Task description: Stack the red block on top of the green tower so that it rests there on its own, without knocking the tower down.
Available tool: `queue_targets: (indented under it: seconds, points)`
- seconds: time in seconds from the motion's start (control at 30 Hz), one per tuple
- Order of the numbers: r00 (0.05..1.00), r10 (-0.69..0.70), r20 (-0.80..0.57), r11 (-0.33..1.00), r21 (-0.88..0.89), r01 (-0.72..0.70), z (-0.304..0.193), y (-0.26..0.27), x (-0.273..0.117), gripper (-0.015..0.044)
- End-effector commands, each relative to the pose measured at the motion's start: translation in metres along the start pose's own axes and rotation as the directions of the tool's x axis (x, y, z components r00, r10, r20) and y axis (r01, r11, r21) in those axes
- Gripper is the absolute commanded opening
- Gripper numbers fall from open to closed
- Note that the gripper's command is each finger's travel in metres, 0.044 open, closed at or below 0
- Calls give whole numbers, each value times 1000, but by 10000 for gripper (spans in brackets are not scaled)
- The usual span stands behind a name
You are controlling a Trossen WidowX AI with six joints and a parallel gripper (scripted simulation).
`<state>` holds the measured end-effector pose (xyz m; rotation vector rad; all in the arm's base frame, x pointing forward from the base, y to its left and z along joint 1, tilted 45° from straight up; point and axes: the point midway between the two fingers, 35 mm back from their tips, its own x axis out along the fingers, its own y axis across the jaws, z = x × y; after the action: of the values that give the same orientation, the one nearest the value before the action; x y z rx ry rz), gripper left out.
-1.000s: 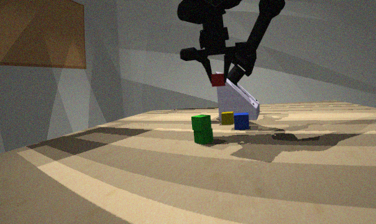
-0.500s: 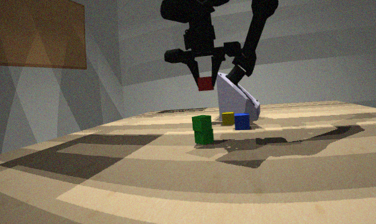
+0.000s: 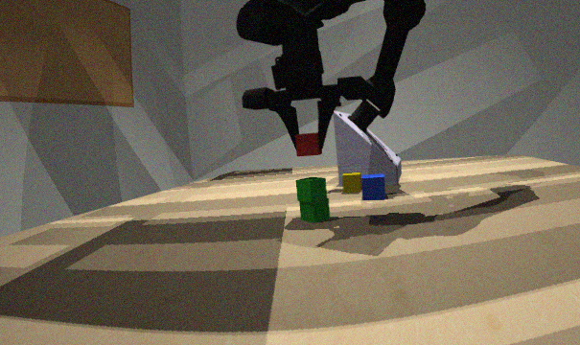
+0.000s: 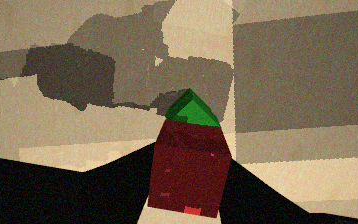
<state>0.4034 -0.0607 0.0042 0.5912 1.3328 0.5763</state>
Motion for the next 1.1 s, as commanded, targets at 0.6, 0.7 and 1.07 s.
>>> queue_targets:
  seconds: [0.6,0.7,1.07]
  points:
    - [1000,11,-4,1000,14,-11,-2,-2,37,0]
    - [1000,11,-4,1000,14,-11,-2,-2,37,0]
    - [1000,11,-4,1000,14,-11,-2,-2,38,0]
